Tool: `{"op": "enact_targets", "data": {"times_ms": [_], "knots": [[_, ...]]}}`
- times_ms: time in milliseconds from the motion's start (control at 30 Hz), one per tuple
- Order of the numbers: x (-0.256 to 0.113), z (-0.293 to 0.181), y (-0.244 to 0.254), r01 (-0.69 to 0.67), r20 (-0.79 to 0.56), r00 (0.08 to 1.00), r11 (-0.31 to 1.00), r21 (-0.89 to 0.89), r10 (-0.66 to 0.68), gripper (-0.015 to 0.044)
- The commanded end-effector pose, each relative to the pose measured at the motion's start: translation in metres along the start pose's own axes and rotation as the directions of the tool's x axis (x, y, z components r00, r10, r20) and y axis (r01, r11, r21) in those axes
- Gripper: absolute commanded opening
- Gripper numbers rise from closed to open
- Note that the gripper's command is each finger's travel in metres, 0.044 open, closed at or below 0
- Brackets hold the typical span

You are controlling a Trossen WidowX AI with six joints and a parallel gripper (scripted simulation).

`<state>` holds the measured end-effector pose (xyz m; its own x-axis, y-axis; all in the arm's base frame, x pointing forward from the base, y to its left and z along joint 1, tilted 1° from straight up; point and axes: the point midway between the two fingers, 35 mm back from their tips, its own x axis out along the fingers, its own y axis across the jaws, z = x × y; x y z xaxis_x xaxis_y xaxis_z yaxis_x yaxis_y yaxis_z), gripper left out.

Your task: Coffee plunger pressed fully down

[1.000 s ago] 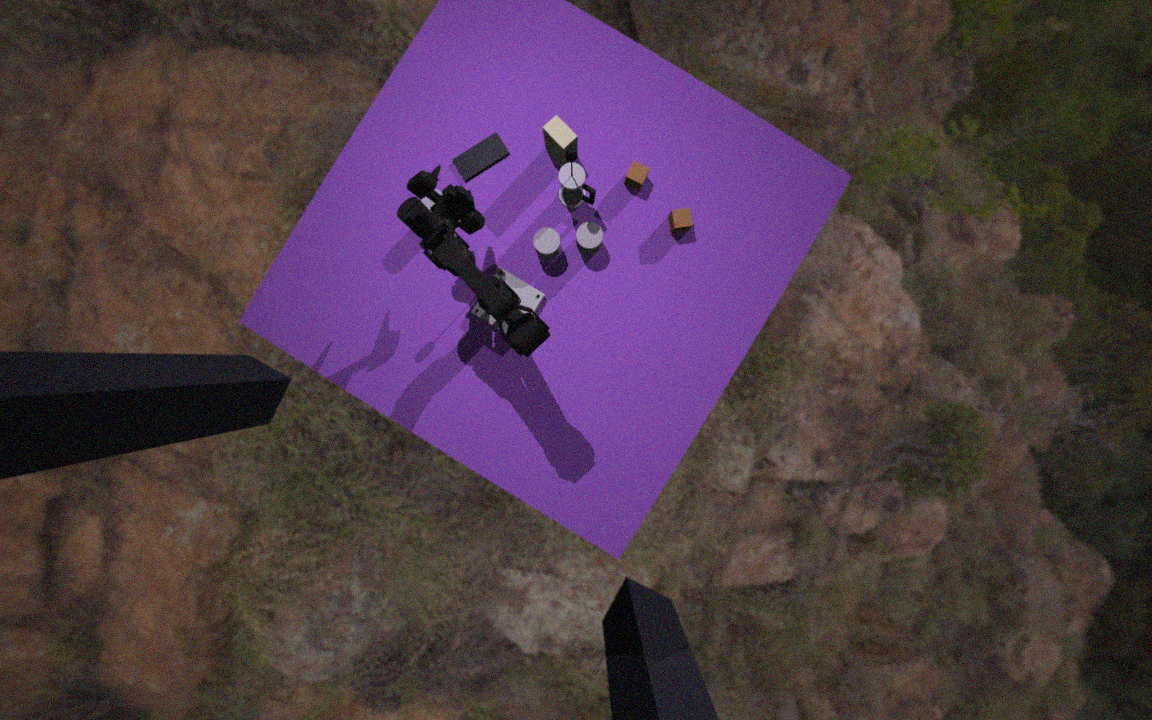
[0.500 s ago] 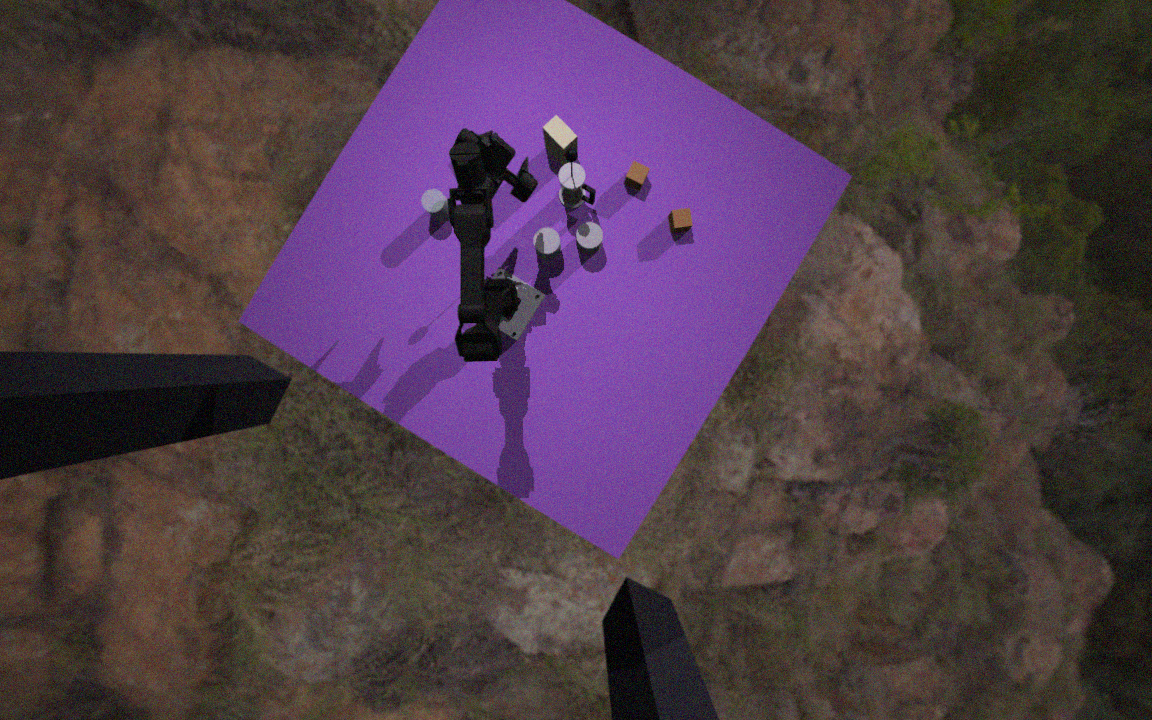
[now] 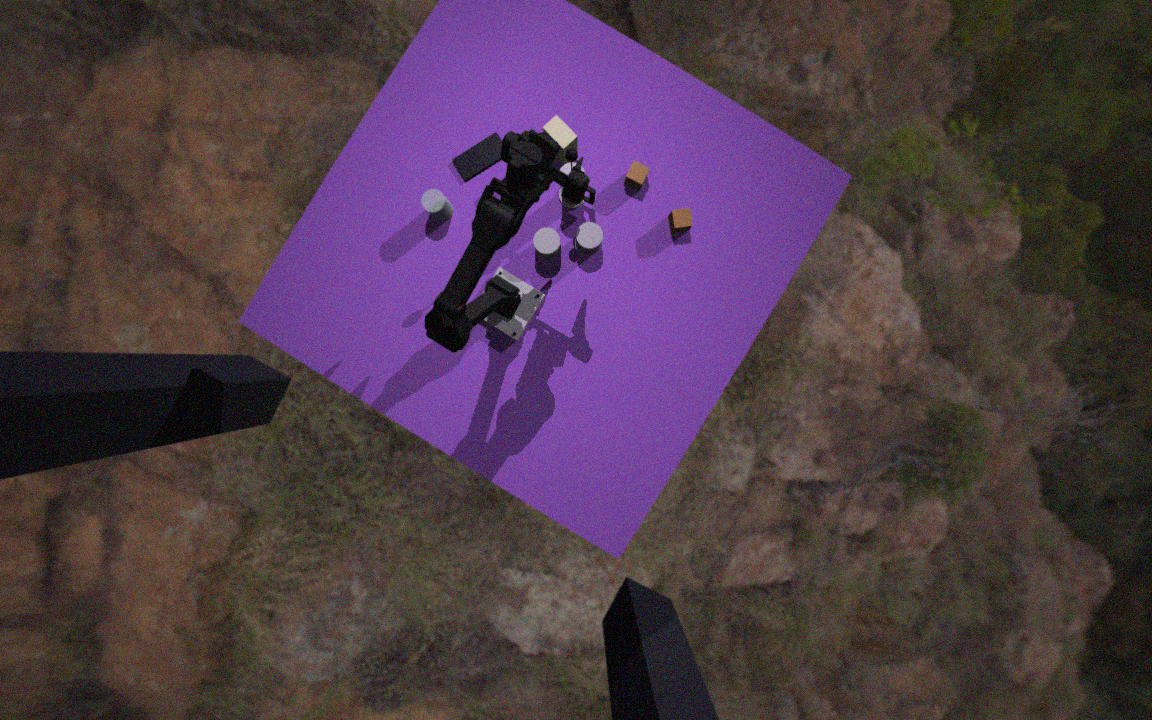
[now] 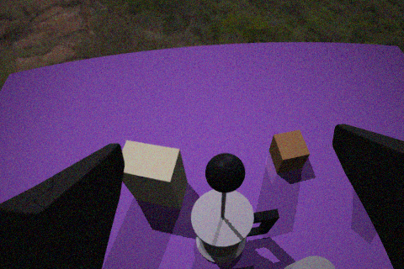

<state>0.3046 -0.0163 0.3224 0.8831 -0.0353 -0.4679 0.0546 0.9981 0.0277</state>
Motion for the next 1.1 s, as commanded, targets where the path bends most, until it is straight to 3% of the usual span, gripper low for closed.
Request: {"op": "enact_targets", "data": {"times_ms": [0,200,1067], "knots": [[0.010,-0.016,-0.002,-0.006,-0.014,1.000,1.000,-0.018,0.005,0.0440],[0.028,-0.052,-0.003,-0.002,-0.014,1.000,1.000,-0.016,0.001,0.0440],[0.064,-0.051,-0.003,-0.002,-0.012,1.000,1.000,-0.016,0.002,0.0440]]}}
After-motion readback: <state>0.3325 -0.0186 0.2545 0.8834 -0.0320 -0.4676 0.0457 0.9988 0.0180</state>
